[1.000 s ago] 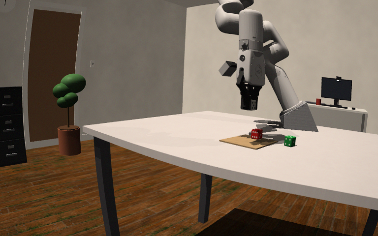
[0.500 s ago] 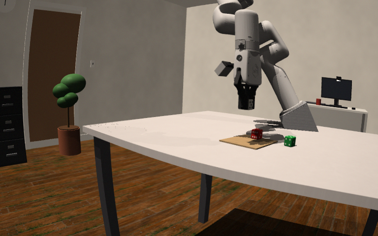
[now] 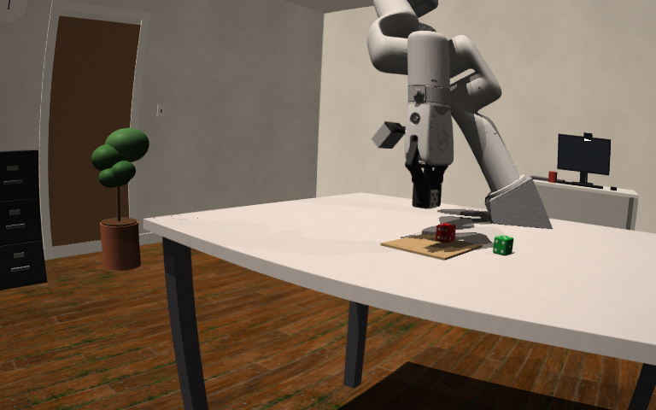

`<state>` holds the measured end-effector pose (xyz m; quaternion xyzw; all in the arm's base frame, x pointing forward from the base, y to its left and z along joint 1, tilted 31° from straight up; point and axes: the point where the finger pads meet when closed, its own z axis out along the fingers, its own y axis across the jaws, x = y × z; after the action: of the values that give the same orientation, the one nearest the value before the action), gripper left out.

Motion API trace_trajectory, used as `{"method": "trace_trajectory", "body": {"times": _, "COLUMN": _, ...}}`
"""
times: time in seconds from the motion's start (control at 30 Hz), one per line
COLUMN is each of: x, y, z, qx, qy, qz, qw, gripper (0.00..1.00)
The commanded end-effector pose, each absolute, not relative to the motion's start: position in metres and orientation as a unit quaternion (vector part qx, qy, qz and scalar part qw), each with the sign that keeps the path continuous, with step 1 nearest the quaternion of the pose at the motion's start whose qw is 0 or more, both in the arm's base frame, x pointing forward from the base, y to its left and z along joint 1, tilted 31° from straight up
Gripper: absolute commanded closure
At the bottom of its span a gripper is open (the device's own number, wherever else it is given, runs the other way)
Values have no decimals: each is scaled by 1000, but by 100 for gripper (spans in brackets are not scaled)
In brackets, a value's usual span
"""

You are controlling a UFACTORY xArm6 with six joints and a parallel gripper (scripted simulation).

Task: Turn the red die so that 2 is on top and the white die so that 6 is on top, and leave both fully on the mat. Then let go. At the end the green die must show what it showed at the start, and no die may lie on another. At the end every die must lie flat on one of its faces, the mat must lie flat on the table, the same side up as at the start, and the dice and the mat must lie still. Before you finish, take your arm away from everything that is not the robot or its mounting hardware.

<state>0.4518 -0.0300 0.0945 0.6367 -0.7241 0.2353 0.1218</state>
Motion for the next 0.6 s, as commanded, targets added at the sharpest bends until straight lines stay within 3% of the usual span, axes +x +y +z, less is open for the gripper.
{"method": "trace_trajectory", "body": {"times": 0.0, "x": 457, "y": -42, "z": 75, "qx": 637, "qy": -724, "qz": 237, "qw": 120, "gripper": 73}}
{"method": "trace_trajectory", "body": {"times": 0.57, "x": 462, "y": -63, "z": 39, "qx": 637, "qy": -724, "qz": 237, "qw": 120, "gripper": 73}}
